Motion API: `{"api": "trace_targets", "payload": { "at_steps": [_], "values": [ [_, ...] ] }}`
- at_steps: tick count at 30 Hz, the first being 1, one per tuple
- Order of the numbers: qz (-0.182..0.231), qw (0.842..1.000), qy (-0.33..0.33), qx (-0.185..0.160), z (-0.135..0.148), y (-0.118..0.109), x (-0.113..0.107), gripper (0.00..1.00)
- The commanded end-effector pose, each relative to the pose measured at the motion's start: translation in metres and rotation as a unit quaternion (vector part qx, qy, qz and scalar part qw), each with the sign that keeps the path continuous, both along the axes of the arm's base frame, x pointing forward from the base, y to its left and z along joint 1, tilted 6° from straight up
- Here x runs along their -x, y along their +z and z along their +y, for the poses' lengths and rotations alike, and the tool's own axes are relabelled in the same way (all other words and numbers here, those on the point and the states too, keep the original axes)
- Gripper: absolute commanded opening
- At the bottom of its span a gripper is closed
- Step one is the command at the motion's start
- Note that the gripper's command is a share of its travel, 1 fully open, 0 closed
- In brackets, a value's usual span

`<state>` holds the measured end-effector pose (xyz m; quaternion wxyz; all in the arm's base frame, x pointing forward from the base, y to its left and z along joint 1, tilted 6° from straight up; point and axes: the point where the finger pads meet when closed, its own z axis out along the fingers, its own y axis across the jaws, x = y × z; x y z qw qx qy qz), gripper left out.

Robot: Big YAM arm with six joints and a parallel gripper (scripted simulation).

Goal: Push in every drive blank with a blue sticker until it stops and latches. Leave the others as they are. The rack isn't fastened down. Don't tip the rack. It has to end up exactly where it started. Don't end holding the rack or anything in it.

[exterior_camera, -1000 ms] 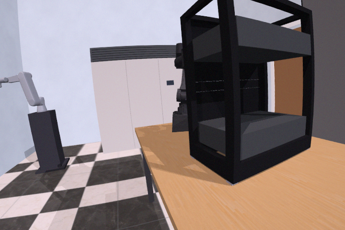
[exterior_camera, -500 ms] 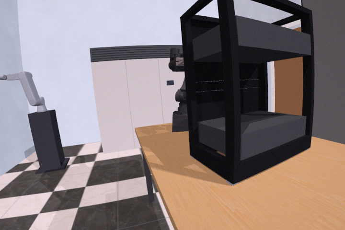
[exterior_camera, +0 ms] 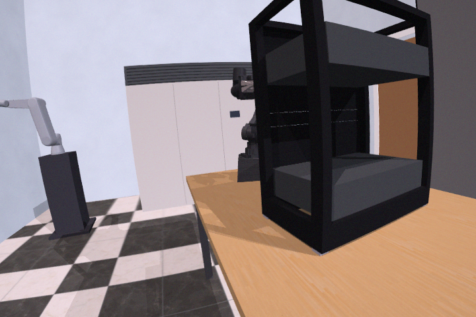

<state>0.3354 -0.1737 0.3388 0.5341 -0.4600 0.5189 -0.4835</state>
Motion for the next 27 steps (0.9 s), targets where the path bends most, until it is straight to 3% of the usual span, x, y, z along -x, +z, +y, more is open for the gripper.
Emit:
{"api": "trace_targets", "payload": {
  "at_steps": [1, 9, 11, 12, 13, 20, 27],
  "values": [
    [-0.002, 1.000, -0.010, -0.004, -0.003, 0.005, 0.021, 0.00],
    [-0.002, 1.000, -0.010, -0.005, 0.001, 0.006, 0.075, 0.00],
    [-0.002, 1.000, -0.010, -0.005, 0.001, 0.006, 0.075, 0.00],
    [-0.011, 1.000, -0.010, 0.013, 0.000, 0.027, 0.081, 0.00],
    [-0.002, 1.000, -0.010, -0.004, 0.002, 0.006, 0.088, 0.00],
    [-0.006, 1.000, -0.010, 0.010, 0.005, 0.010, 0.123, 0.00],
    [-0.005, 1.000, -0.010, 0.010, 0.006, 0.010, 0.138, 0.00]
  ]
}}
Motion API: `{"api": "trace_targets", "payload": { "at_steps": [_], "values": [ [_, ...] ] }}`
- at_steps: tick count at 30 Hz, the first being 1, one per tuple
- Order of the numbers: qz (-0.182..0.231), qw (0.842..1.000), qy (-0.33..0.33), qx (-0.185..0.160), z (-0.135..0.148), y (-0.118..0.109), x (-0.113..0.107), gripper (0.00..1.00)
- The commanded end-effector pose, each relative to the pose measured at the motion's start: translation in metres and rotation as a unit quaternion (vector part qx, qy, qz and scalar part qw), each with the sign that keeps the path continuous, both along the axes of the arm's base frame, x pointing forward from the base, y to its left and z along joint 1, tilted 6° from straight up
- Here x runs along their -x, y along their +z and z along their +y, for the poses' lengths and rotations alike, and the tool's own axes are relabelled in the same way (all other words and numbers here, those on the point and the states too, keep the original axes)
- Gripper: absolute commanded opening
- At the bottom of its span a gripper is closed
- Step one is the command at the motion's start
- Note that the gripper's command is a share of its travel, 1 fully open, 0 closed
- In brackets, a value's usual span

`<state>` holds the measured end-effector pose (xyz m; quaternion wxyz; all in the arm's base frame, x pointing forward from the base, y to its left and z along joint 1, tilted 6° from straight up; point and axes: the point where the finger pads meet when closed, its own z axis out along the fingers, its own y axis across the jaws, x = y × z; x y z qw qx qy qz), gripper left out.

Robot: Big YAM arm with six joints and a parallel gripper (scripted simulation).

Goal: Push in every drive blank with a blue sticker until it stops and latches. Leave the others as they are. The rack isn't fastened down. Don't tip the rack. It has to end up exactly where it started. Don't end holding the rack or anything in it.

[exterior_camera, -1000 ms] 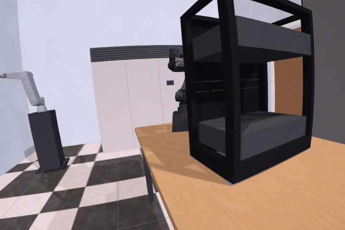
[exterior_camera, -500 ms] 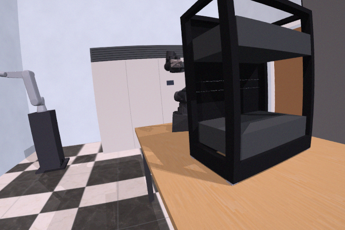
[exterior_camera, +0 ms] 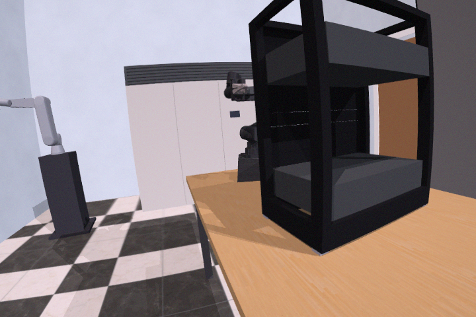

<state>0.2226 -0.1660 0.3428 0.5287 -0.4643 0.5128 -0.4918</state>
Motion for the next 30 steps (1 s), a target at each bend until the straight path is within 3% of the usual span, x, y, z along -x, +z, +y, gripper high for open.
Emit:
{"api": "trace_targets", "payload": {
  "at_steps": [1, 30],
  "values": [
    [-0.003, 1.000, -0.008, -0.002, -0.0019, 0.0061, 0.0254, 0.00],
    [-0.003, 1.000, -0.008, -0.002, -0.0016, 0.0060, 0.0291, 0.00]
  ]
}}
